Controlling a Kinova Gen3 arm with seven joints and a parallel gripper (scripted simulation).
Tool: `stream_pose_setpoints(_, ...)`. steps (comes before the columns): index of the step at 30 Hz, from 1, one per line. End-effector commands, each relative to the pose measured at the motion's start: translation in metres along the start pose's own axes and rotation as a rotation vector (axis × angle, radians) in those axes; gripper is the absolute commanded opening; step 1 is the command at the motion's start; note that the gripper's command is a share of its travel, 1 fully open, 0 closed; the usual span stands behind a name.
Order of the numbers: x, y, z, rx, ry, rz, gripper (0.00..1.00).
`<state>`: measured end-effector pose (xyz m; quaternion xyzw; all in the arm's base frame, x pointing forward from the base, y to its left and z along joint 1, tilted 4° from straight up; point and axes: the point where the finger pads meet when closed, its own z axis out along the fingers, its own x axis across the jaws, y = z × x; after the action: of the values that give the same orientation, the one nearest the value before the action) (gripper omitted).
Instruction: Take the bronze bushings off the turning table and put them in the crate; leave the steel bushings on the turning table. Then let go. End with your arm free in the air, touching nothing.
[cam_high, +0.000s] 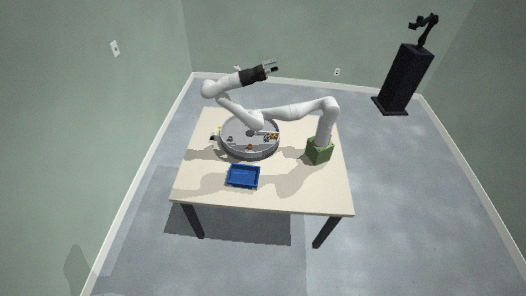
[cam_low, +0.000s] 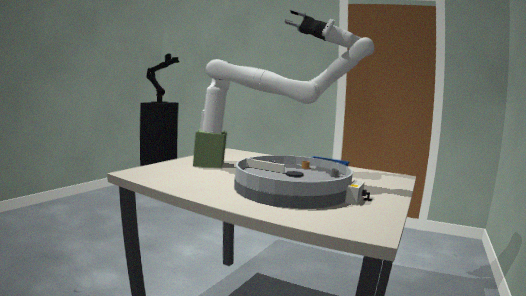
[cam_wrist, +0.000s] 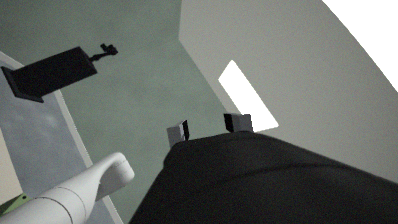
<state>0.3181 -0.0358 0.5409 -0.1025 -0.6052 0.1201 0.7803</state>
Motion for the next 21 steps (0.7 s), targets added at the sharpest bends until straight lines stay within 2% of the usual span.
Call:
stream_pose_setpoints(1,-0.003,0.001,-0.003,0.038,-0.017,-0.03,1.0)
stream_pose_setpoints(5,-0.017,0.006,-0.016,0.194,-0.08,-0.151,1.0)
stream_pose_setpoints(17,-0.017,0.006,-0.016,0.194,-0.08,-0.151,1.0)
stream_pose_setpoints(18,-0.008,-0.002,-0.02,0.248,-0.053,-0.178,1.0)
stream_pose_setpoints(21,-0.019,0.002,-0.03,0.363,-0.098,-0.272,1.0)
